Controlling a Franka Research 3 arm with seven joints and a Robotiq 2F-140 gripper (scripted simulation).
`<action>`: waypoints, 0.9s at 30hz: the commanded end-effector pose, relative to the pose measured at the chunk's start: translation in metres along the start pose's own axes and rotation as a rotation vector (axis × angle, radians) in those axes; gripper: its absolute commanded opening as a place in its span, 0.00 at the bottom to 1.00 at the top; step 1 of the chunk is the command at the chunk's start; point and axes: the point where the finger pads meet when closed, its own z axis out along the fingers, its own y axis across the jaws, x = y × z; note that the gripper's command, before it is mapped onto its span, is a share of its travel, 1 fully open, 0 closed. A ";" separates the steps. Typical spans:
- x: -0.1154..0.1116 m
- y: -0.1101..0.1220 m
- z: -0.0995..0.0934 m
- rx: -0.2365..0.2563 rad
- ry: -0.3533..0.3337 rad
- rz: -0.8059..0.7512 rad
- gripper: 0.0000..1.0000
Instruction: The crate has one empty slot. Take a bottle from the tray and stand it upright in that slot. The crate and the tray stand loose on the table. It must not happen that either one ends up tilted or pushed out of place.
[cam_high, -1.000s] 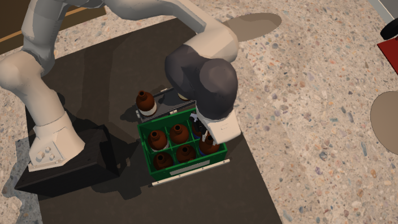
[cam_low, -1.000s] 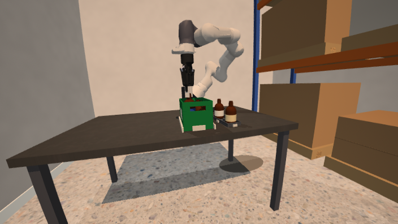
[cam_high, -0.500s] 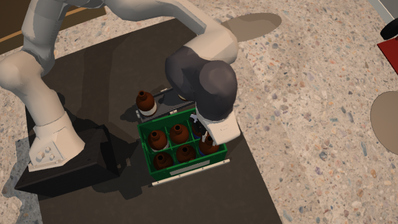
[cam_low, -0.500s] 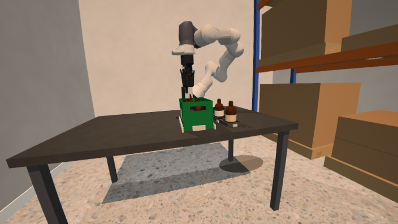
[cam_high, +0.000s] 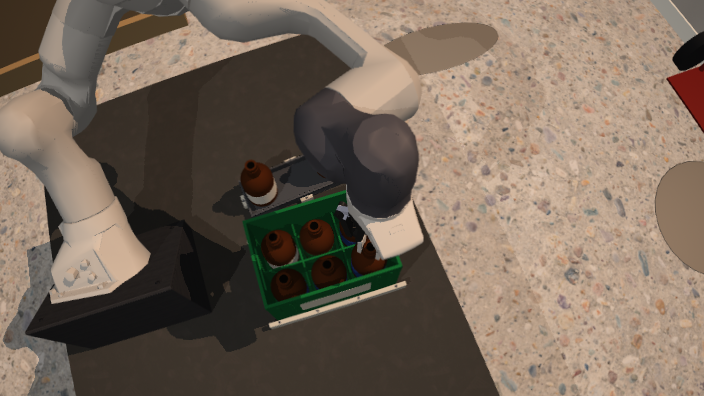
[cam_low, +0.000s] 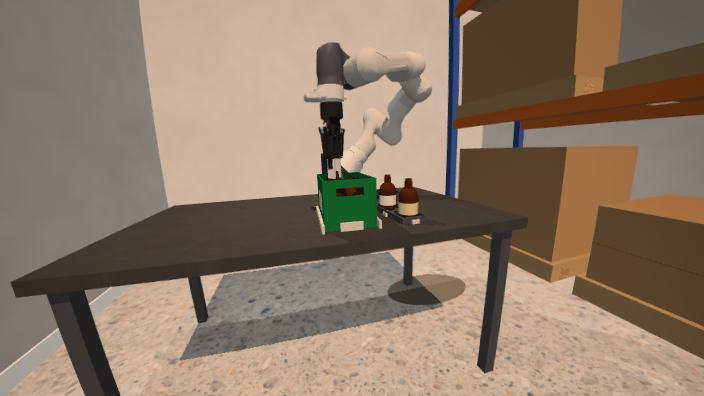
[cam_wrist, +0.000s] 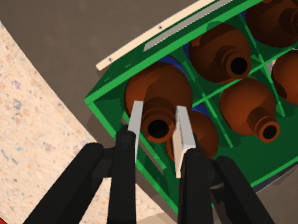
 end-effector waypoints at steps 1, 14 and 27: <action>0.000 -0.003 0.004 0.009 0.000 -0.009 0.00; 0.000 -0.003 0.014 0.009 0.000 -0.009 0.00; 0.000 -0.003 0.018 0.009 0.000 -0.009 0.00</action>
